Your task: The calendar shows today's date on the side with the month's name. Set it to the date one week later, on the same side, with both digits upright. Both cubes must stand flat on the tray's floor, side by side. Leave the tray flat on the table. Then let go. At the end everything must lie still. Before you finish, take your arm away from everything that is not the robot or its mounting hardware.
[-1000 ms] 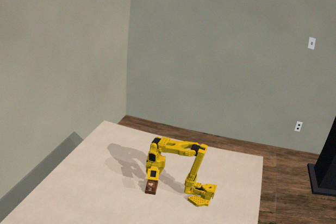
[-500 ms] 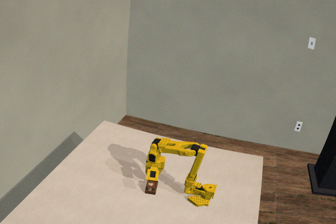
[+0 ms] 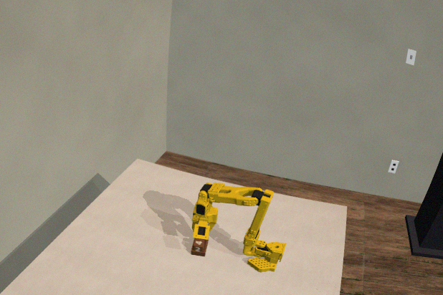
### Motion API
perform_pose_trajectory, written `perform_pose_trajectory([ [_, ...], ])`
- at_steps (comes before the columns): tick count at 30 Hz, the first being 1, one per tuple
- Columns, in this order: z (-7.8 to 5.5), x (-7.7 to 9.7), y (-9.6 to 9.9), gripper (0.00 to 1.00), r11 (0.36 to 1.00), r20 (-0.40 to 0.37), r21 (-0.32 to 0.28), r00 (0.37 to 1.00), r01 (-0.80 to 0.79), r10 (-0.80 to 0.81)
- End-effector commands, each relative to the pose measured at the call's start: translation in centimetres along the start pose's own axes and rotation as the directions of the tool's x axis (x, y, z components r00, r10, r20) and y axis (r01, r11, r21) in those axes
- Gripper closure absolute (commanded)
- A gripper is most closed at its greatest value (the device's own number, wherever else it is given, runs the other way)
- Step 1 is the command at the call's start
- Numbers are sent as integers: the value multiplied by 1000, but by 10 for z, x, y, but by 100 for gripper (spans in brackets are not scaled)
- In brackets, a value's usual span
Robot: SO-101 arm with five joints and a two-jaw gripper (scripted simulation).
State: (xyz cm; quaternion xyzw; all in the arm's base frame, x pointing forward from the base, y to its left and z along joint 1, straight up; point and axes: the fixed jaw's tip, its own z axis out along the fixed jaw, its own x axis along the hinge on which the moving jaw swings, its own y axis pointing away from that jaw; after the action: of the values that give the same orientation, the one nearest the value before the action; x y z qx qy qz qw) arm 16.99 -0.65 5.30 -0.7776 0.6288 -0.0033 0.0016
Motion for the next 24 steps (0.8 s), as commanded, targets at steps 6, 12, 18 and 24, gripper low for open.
perform_pose_trajectory([
  [6, -3, 2, -3, 100, 999, -7, 35, 1000, -4, 4],
  [12, 1, 2, -3, 100, 999, -7, 35, 1000, -4, 5],
  [18, 3, 2, -3, 100, 999, -7, 35, 1000, -5, 5],
  [24, 4, 2, -3, 100, 999, -7, 35, 1000, -5, 5],
])
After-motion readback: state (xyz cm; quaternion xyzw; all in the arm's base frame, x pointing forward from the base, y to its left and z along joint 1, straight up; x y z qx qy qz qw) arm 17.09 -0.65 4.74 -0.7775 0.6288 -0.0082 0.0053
